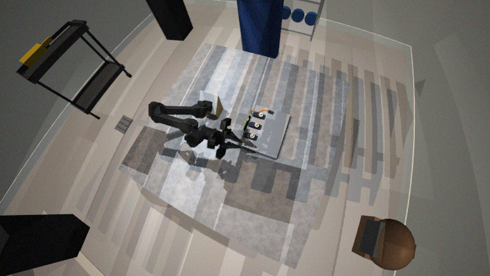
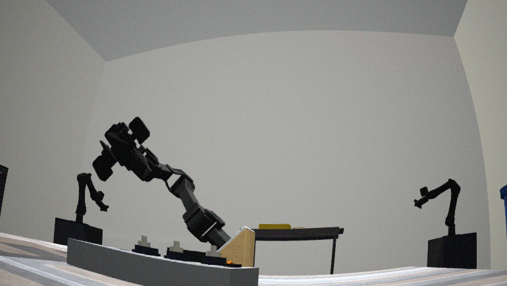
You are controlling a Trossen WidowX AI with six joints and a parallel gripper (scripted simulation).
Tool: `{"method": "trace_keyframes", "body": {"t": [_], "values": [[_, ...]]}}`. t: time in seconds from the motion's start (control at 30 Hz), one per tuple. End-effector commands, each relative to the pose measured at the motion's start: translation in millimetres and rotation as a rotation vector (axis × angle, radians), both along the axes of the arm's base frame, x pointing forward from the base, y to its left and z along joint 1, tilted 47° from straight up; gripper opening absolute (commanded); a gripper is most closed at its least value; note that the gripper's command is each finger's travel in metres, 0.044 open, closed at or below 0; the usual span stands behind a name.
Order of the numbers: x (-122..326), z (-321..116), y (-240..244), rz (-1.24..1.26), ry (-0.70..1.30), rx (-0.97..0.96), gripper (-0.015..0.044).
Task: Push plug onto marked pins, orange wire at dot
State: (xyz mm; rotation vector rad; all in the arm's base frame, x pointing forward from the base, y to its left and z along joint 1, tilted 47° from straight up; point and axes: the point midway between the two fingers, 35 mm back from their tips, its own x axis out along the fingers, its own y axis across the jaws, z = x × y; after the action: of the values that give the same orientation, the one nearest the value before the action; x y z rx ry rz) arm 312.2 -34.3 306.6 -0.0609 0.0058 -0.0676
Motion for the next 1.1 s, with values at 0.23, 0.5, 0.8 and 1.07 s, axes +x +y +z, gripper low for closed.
{"method": "trace_keyframes", "body": {"t": [0.23, 0.5, 0.8, 1.07], "values": [[29, -3, 37, 0.041, 0.082, 0.117, 0.0115], [68, -50, 45, -0.03, 0.34, 0.188, 0.0115], [99, -114, 57, -0.144, 0.627, 0.215, 0.0115], [113, -174, 70, -0.272, 0.867, 0.181, 0.0115]]}}
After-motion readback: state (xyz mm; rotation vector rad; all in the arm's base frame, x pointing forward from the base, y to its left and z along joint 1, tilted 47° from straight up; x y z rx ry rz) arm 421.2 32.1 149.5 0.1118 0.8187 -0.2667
